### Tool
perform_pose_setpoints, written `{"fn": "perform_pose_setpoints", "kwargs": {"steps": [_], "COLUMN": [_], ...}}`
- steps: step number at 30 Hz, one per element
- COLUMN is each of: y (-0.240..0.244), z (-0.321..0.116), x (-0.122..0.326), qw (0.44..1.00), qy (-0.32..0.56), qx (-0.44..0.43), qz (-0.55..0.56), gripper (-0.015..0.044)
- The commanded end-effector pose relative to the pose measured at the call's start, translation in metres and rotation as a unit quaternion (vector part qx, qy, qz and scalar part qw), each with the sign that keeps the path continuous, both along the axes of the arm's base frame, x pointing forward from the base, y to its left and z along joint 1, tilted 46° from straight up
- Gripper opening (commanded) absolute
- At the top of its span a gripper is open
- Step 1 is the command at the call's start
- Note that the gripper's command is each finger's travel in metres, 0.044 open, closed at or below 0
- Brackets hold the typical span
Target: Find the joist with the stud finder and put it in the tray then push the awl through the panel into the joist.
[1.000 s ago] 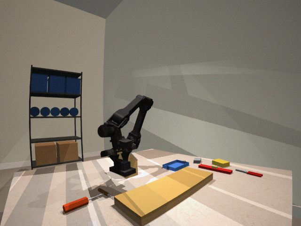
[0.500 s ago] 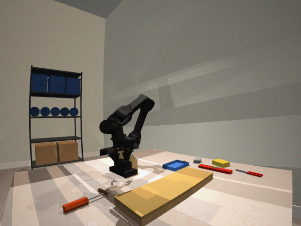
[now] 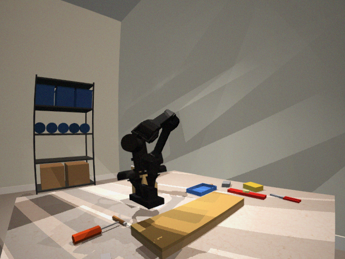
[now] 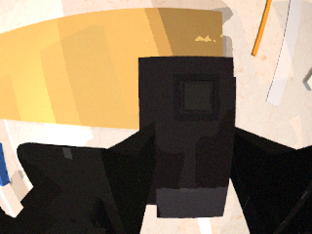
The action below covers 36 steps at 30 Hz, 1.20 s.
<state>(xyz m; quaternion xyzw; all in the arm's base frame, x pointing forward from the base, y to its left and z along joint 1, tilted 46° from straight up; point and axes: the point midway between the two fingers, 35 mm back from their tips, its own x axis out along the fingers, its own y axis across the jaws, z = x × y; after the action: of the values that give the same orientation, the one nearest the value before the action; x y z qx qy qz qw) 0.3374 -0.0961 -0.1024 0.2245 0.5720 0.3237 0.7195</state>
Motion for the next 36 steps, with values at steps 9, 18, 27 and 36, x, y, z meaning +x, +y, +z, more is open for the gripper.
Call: {"fn": "perform_pose_setpoints", "kwargs": {"steps": [9,18,27,36], "y": [0.010,0.016,0.029,0.042], "z": [0.000,-0.004,-0.018,-0.031], "x": [0.055,0.061,0.059,0.057], "qw": [1.000,1.000,1.000,1.000], "qy": [0.013,0.014,0.014,0.014], "qx": [0.006,0.006,0.006,0.007], "qz": [-0.019,-0.020,-0.020,-0.020], "gripper": [0.0000,0.0000,0.0000,0.0000]}}
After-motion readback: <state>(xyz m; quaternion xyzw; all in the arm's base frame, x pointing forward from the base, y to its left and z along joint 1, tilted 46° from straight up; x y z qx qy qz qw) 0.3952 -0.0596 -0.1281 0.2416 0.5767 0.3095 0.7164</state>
